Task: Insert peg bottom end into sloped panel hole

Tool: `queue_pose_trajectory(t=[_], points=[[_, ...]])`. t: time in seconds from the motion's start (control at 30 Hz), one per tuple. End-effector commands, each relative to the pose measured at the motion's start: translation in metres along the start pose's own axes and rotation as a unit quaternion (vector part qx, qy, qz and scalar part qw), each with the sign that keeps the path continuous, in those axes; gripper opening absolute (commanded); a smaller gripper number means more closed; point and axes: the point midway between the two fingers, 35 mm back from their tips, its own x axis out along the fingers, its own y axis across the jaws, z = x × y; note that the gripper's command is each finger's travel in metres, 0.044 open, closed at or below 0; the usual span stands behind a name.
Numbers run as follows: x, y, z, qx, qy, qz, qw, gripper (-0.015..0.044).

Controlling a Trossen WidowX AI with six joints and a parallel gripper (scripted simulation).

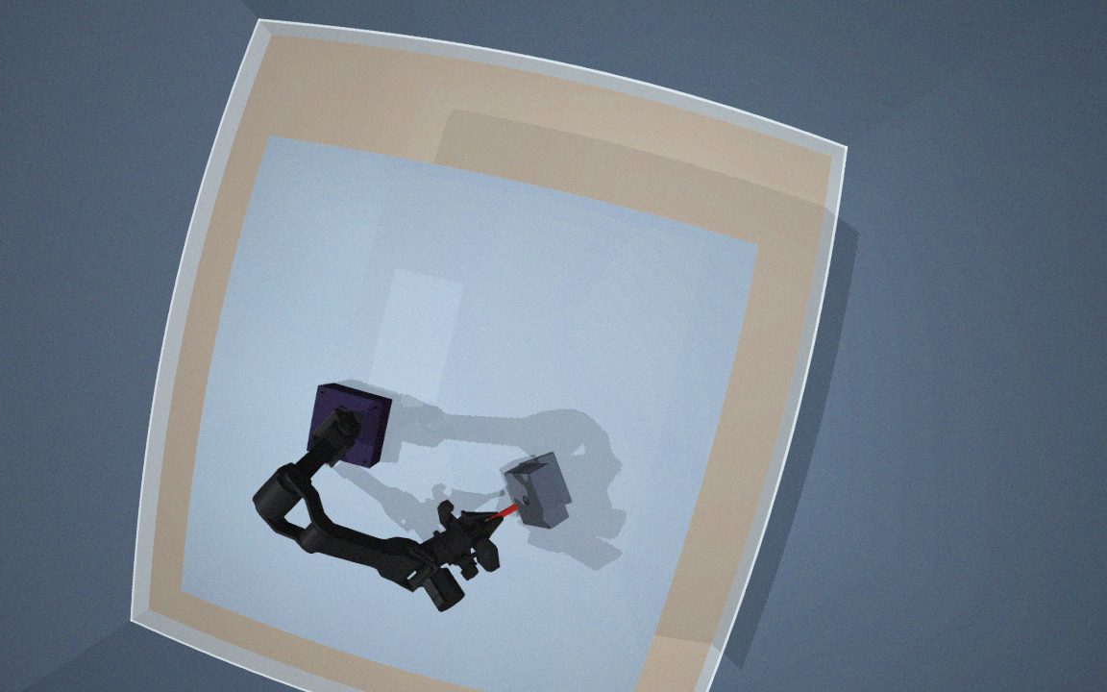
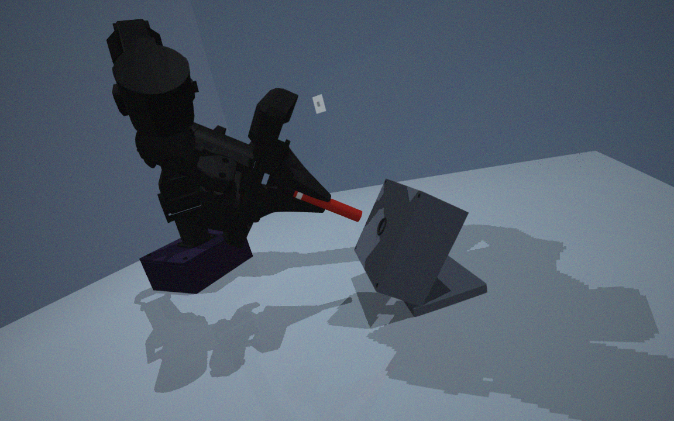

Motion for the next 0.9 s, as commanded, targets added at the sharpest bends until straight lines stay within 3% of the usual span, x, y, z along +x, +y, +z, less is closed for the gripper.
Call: queue_pose_trajectory(t=[0.0,0.87], points=[[0.003,-0.001,0.001,0.002,-0.001,-0.001,1.0,0.0],[0.018,0.0,0.0,-0.003,0.0,0.001,1.0,0.0]])
